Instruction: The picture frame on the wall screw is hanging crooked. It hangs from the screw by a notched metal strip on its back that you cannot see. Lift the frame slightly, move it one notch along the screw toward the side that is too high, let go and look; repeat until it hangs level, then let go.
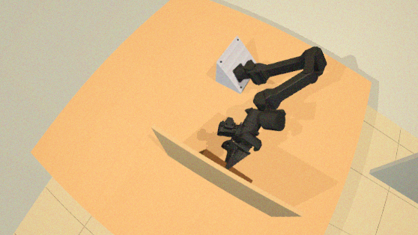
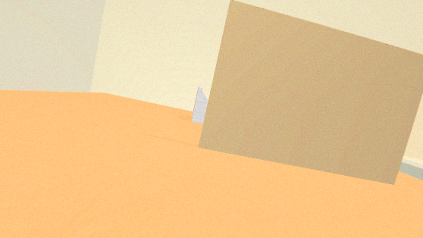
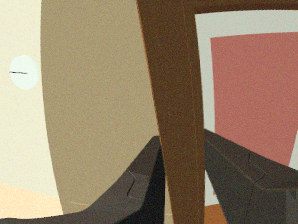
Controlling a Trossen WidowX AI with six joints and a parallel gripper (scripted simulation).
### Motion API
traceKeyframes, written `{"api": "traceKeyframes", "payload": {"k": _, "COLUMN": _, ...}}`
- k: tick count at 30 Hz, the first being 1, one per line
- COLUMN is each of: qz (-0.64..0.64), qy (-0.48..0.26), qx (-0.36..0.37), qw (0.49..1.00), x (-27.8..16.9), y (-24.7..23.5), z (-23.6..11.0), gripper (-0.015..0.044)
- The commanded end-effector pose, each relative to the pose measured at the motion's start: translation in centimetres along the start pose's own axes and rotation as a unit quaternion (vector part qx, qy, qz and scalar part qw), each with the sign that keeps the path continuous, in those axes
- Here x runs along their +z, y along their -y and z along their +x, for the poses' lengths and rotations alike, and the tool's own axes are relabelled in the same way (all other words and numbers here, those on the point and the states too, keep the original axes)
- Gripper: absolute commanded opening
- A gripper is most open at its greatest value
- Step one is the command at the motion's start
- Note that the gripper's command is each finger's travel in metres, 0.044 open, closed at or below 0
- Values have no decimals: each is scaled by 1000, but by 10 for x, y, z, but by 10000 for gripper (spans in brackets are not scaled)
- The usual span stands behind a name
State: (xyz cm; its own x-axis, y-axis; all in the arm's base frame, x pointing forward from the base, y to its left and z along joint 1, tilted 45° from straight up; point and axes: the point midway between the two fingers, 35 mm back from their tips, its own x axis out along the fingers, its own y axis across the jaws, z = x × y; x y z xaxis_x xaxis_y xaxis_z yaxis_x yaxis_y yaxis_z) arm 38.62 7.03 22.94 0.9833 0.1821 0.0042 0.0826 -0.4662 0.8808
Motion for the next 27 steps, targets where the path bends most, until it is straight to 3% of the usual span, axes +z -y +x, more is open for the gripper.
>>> {"api": "traceKeyframes", "payload": {"k": 1, "qz": 0, "qy": 0, "qx": 0, "qw": 1000, "x": 0, "y": 0, "z": 0, "gripper": 0}}
{"api": "traceKeyframes", "payload": {"k": 27, "qz": 52, "qy": 0, "qx": 0, "qw": 999, "x": 0, "y": 1, "z": 0, "gripper": 0}}
